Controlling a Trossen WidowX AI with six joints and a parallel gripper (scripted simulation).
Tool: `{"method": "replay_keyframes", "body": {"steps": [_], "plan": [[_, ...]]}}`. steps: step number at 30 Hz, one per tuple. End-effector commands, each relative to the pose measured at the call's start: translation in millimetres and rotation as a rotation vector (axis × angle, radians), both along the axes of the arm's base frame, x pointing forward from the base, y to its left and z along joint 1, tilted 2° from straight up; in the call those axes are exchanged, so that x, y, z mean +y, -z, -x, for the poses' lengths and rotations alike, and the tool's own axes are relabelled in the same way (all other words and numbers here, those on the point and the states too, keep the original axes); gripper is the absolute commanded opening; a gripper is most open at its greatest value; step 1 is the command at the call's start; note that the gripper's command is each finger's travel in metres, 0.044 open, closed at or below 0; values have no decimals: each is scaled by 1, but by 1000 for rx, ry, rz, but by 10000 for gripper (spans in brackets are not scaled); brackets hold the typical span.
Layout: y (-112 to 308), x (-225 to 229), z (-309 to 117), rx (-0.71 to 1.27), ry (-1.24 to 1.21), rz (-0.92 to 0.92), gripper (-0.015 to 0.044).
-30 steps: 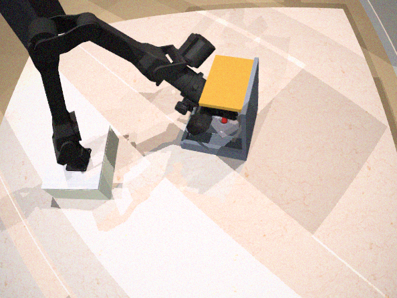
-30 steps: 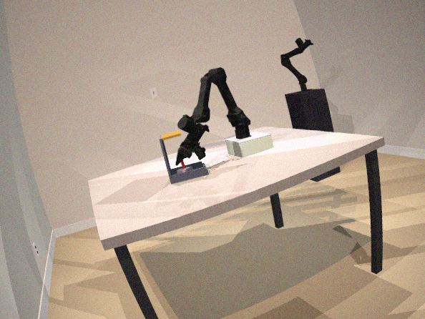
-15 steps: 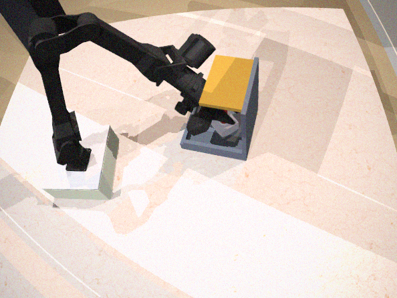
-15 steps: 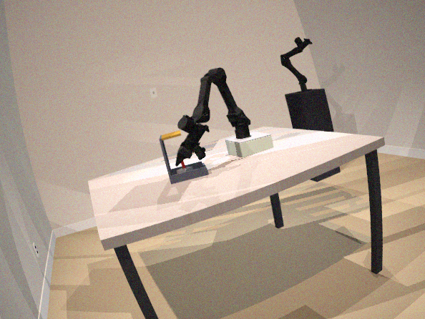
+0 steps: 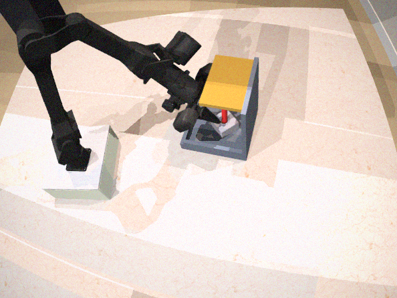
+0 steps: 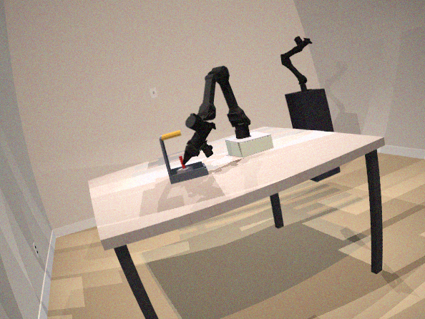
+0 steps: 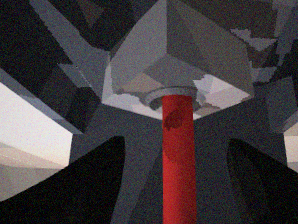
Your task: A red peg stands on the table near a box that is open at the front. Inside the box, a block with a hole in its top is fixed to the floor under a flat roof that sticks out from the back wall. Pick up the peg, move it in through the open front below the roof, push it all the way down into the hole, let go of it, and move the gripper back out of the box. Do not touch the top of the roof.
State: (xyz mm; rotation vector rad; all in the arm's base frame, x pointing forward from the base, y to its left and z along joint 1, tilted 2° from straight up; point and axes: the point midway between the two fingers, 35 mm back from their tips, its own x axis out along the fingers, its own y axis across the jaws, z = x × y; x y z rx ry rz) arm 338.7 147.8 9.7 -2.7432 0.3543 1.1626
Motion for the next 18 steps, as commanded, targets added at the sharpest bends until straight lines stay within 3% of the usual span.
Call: {"method": "replay_keyframes", "body": {"steps": [1, 9, 18], "plan": [[0, 0, 10, 4, 5, 4, 220], [0, 6, 42, 6, 5, 3, 220], [-28, 14, 60, 11, 6, 1, 440]]}}
